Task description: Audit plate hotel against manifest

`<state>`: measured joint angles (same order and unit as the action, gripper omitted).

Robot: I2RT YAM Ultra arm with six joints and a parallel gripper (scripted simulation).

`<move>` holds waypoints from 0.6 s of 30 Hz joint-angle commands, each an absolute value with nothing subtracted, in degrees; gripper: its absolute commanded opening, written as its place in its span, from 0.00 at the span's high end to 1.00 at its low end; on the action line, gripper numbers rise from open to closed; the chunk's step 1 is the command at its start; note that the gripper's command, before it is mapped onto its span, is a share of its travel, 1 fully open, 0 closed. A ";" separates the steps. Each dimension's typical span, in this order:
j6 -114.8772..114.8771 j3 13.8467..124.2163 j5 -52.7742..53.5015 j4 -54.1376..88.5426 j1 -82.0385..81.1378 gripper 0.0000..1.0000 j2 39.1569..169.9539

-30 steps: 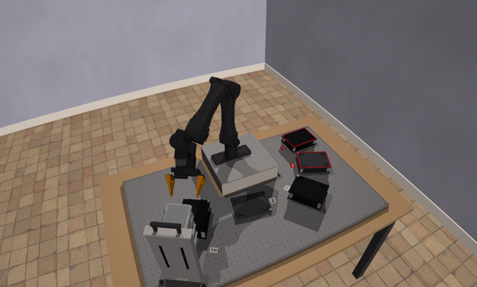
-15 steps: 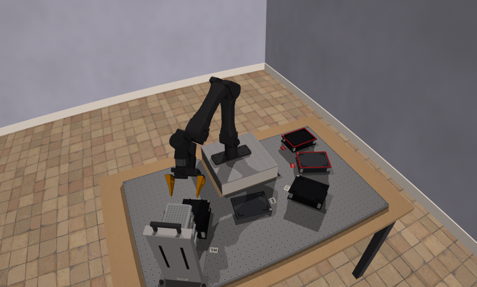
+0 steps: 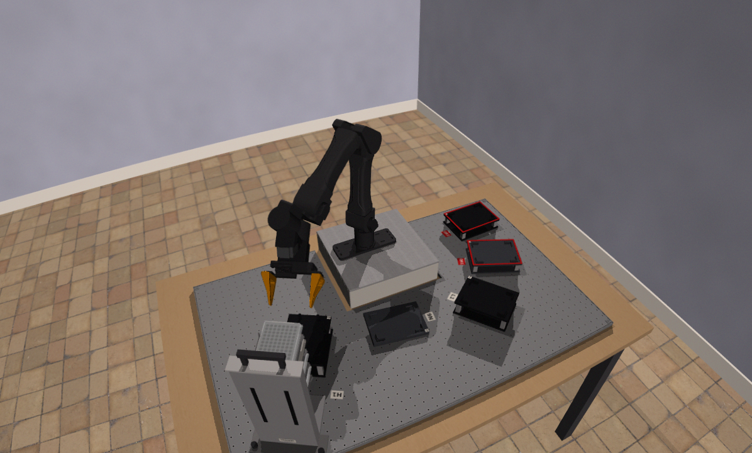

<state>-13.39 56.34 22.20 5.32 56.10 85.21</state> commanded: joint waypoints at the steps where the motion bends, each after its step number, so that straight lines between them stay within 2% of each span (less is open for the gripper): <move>1: -14.12 55.12 23.39 5.84 57.00 0.00 82.53; 12: -14.74 55.64 24.17 5.05 57.45 0.00 80.25; 18: -14.62 51.56 24.21 2.80 57.41 0.00 82.93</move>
